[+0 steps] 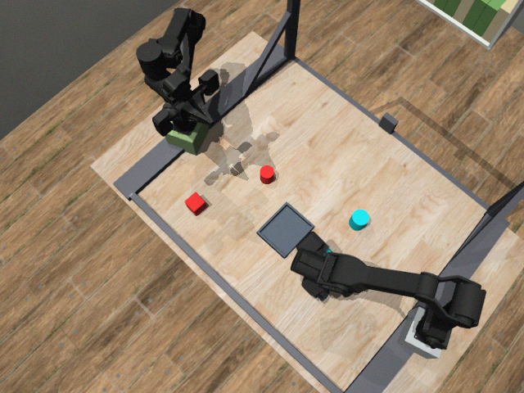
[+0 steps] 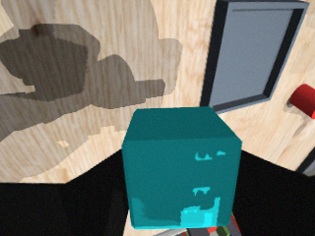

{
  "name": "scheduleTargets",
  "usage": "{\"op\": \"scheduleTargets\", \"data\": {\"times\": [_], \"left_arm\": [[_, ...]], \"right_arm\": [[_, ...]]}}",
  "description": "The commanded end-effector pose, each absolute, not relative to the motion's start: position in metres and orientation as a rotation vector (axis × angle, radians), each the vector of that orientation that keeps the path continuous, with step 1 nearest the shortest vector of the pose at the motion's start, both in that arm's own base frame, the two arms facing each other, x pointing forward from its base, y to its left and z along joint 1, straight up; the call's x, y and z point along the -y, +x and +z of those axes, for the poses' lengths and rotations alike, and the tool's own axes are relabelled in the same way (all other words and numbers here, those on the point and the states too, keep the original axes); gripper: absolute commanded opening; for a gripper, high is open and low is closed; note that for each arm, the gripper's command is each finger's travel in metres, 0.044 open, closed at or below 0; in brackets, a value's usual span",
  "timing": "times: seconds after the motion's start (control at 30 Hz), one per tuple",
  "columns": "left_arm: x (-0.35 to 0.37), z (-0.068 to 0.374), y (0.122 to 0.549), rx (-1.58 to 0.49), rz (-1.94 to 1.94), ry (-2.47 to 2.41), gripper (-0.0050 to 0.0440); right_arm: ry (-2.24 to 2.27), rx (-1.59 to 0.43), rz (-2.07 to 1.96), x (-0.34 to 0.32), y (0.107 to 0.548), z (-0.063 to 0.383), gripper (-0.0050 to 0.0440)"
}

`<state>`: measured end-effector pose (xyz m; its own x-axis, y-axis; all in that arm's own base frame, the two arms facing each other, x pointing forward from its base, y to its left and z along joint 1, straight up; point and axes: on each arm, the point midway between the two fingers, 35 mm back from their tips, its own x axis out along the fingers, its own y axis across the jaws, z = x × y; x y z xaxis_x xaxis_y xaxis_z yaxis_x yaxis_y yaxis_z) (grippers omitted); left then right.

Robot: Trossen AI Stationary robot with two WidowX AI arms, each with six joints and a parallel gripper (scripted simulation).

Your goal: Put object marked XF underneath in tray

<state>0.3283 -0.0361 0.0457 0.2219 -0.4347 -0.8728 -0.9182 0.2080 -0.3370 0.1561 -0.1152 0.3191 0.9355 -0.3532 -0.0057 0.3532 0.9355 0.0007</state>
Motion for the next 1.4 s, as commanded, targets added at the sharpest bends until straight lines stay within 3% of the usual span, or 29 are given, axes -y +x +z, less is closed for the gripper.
{"op": "scheduleTargets", "data": {"times": [0.0, 1.37], "left_arm": [[0.047, 0.067, 0.341, -1.347, 0.513, -1.498, 0.0171], [0.129, 0.131, 0.353, -1.648, 0.495, -2.174, 0.0171]], "right_arm": [[-0.002, 0.001, -0.364, 0.116, 0.160, 0.315, -0.0050], [-0.002, 0.003, -0.364, 0.113, 0.192, 0.251, -0.0050]]}}
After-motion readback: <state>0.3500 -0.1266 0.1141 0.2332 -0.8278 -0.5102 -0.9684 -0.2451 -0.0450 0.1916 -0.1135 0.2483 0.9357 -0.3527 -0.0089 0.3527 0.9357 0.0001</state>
